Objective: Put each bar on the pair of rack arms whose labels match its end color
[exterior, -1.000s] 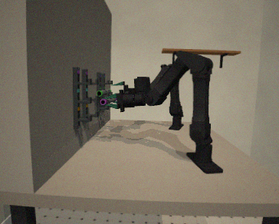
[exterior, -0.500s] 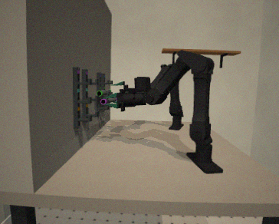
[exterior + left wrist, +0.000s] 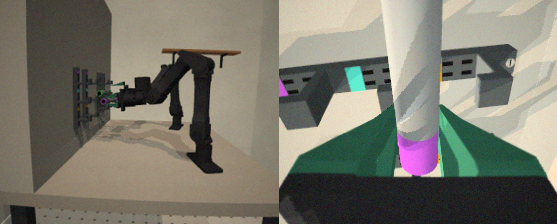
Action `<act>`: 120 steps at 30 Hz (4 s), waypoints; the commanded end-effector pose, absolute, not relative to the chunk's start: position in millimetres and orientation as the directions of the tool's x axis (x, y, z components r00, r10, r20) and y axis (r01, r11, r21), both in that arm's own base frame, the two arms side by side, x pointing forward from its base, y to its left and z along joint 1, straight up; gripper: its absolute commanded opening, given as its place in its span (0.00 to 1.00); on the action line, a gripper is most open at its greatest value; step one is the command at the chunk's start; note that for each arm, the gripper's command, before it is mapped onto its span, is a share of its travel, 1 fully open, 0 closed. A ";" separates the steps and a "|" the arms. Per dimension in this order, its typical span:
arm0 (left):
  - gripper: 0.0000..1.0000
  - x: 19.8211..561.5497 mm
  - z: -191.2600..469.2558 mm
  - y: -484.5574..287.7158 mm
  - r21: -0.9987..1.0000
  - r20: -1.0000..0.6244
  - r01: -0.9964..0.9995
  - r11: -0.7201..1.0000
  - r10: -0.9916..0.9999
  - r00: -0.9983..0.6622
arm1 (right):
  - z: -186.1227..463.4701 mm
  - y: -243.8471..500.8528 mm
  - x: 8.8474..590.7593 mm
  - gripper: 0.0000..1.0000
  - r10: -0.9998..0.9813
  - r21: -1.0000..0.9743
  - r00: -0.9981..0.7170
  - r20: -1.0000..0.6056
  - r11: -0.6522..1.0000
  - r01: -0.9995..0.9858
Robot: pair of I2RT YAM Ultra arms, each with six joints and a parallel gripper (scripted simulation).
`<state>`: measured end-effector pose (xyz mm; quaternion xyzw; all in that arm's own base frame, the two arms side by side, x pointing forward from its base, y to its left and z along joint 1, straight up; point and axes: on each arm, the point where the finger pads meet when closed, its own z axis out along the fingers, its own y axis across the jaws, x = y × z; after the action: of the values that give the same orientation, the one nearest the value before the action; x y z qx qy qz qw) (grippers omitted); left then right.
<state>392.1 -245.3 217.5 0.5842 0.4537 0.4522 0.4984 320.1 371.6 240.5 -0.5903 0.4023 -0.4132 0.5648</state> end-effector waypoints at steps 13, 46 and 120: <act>0.00 396.6 263.4 -245.5 1.000 -0.015 -0.001 0.016 0.986 0.168 | 249.2 362.8 293.0 1.00 -0.942 -1.000 0.336 0.001 0.000 0.001; 0.00 395.6 263.9 -244.5 1.000 -0.015 -0.001 0.015 0.986 0.168 | 249.1 344.2 240.9 1.00 -0.942 -1.000 0.336 0.001 0.000 0.001; 0.00 395.4 265.4 -244.6 1.000 -0.013 0.001 0.013 0.986 0.168 | 248.1 293.0 277.9 1.00 -0.942 -1.000 0.337 0.000 0.000 0.002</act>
<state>391.2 -244.5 215.9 0.5889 0.4539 0.4515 0.4932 276.1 298.6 238.6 -0.5900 0.4024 -0.4138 0.5646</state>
